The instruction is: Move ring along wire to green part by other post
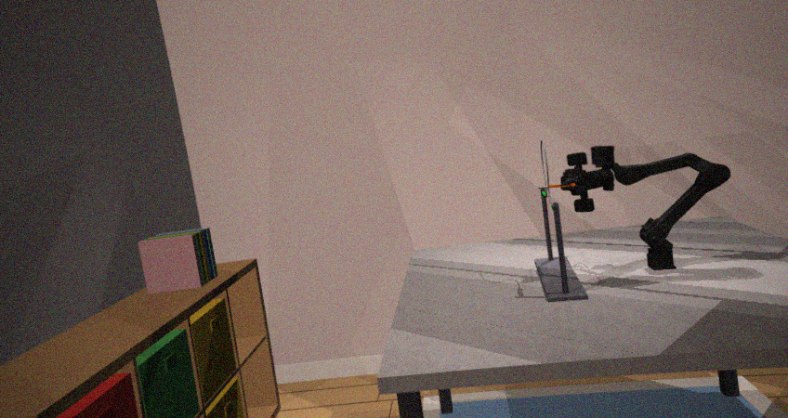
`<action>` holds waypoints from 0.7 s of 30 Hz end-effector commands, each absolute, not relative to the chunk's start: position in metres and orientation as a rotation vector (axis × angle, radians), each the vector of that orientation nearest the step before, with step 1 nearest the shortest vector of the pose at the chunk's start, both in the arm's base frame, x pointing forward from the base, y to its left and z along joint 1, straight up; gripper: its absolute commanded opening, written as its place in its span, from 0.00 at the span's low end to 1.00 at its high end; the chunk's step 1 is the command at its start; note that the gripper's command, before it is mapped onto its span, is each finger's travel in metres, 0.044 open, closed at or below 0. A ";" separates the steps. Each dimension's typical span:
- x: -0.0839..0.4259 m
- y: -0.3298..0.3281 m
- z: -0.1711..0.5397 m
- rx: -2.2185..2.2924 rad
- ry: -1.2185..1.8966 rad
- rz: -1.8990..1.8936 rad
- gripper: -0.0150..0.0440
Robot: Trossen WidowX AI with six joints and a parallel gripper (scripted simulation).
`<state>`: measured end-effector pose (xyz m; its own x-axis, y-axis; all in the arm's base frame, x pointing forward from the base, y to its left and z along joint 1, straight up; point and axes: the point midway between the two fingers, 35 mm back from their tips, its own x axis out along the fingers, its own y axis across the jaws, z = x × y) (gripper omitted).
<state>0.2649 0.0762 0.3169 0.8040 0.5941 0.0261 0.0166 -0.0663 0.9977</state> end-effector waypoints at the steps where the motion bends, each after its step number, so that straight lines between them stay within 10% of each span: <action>1: 0.264 0.076 0.329 1.630 0.485 0.536 0.00; 21: 0.270 0.059 0.384 1.969 0.386 0.586 0.00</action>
